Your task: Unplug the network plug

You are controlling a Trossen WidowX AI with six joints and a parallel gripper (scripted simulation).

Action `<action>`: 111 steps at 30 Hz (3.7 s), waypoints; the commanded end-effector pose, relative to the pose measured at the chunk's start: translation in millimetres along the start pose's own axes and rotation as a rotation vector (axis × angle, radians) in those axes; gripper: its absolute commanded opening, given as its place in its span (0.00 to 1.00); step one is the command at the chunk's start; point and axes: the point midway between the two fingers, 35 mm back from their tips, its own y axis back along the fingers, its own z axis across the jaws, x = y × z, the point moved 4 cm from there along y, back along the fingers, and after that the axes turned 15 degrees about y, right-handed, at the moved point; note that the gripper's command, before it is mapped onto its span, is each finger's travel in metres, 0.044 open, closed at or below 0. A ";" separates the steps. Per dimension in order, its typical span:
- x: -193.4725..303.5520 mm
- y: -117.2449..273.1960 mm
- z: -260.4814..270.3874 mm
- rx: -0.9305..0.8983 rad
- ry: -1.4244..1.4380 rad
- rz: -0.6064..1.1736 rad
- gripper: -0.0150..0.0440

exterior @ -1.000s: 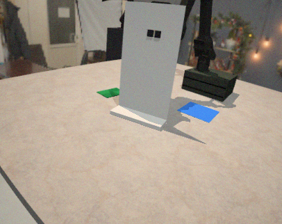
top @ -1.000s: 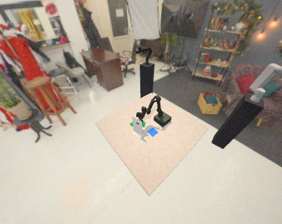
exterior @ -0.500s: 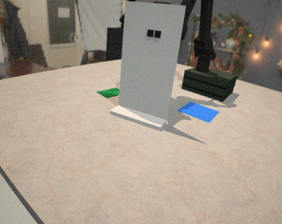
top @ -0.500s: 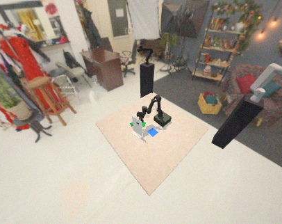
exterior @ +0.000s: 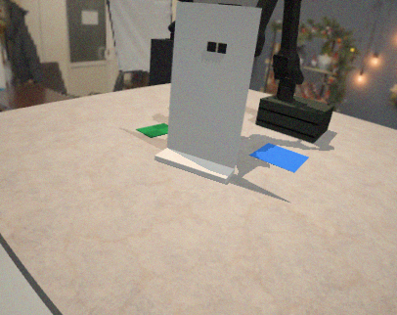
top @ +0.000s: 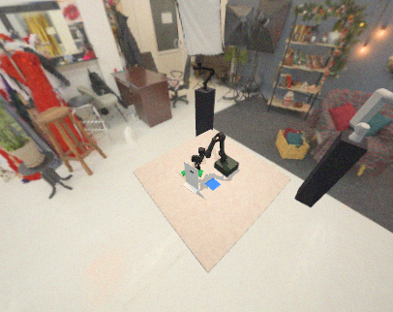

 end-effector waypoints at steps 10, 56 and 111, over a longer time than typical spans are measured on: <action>2.4 10.2 0.8 -0.001 0.000 0.001 0.25; 8.3 38.0 5.0 0.002 -0.004 0.001 0.25; 61.6 14.6 20.3 0.257 -0.203 0.057 0.25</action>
